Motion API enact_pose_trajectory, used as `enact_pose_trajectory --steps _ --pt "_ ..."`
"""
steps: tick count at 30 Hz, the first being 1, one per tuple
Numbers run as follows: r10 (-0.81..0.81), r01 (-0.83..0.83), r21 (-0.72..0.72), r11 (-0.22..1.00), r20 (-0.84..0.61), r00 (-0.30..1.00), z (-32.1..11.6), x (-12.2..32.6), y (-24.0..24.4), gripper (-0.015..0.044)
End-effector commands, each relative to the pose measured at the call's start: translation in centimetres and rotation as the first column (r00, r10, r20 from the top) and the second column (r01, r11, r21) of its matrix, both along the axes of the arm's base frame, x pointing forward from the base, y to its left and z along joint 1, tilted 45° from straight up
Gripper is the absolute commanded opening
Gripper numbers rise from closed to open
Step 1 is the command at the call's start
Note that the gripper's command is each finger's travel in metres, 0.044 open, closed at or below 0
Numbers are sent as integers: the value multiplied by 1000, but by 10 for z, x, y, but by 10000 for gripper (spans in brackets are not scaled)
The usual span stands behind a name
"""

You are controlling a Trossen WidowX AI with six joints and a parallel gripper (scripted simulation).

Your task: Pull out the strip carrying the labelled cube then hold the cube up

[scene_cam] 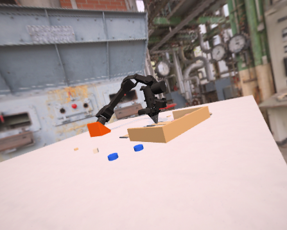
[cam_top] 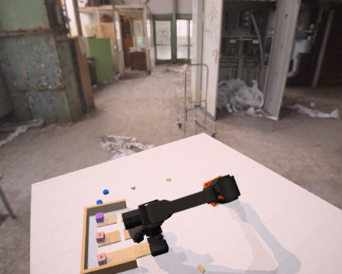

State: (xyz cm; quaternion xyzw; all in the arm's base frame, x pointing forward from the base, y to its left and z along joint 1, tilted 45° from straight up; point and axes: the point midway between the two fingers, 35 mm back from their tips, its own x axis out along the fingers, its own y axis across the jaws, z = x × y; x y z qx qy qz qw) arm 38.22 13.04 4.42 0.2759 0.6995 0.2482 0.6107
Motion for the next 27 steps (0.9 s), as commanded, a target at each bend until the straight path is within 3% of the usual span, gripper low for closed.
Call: enact_pose_trajectory --steps 1,27 --pt "5 -5 3 1000 -7 1000 -2 -1 5 0" --pt "5 -5 3 1000 -9 1000 1 -35 5 0"
